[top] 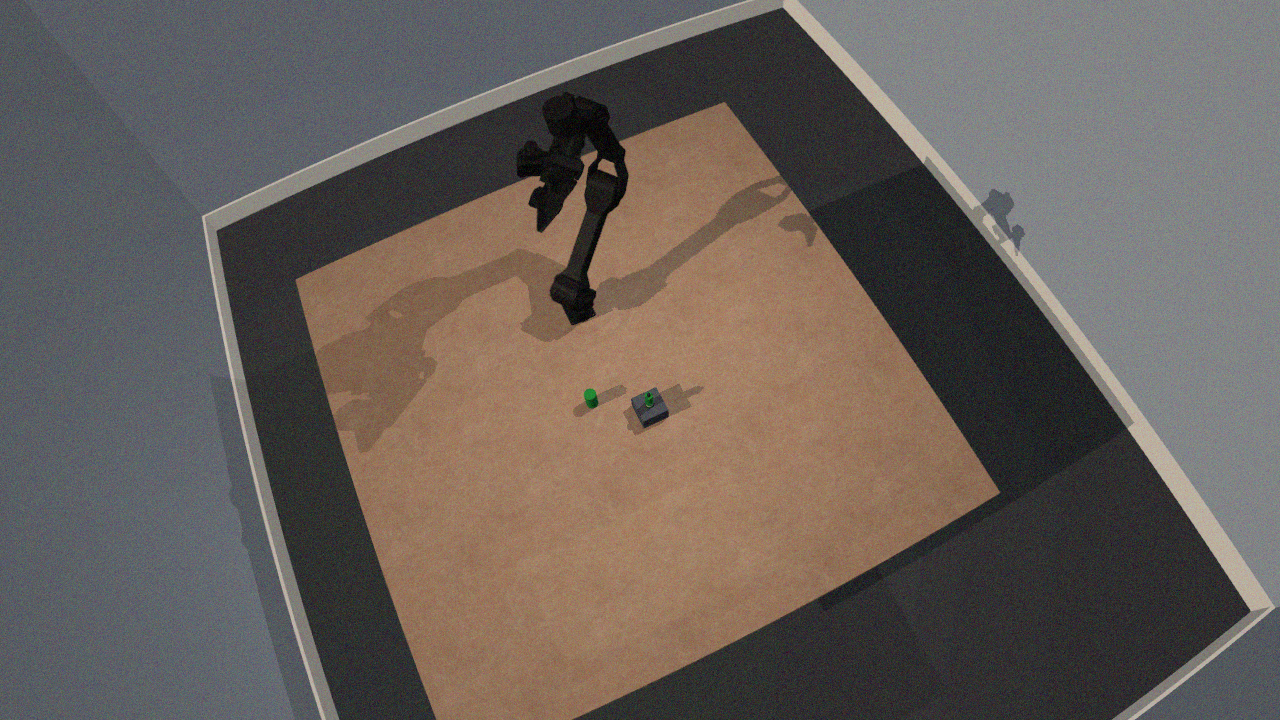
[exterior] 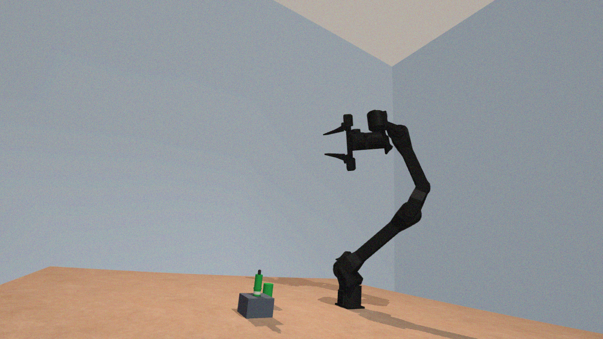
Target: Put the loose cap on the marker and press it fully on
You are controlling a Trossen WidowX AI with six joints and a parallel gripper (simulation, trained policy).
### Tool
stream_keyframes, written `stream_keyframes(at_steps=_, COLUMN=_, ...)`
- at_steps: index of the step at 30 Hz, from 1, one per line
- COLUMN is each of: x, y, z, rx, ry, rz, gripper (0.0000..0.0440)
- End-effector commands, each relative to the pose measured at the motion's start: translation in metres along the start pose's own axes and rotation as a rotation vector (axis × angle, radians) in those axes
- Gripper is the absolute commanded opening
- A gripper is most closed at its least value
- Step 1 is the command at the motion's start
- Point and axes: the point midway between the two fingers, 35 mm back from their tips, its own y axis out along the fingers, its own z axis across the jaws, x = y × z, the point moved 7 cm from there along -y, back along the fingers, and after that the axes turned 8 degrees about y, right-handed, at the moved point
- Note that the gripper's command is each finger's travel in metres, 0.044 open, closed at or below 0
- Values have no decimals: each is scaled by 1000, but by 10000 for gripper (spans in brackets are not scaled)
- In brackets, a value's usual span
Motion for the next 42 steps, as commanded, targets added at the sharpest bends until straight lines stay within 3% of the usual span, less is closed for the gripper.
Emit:
stream_keyframes(at_steps=1, x=2, y=12, z=-3, rx=-37, ry=4, rz=37, gripper=314)
stream_keyframes(at_steps=42, x=-1, y=114, z=-32, rx=-384, ry=15, rz=384, gripper=316)
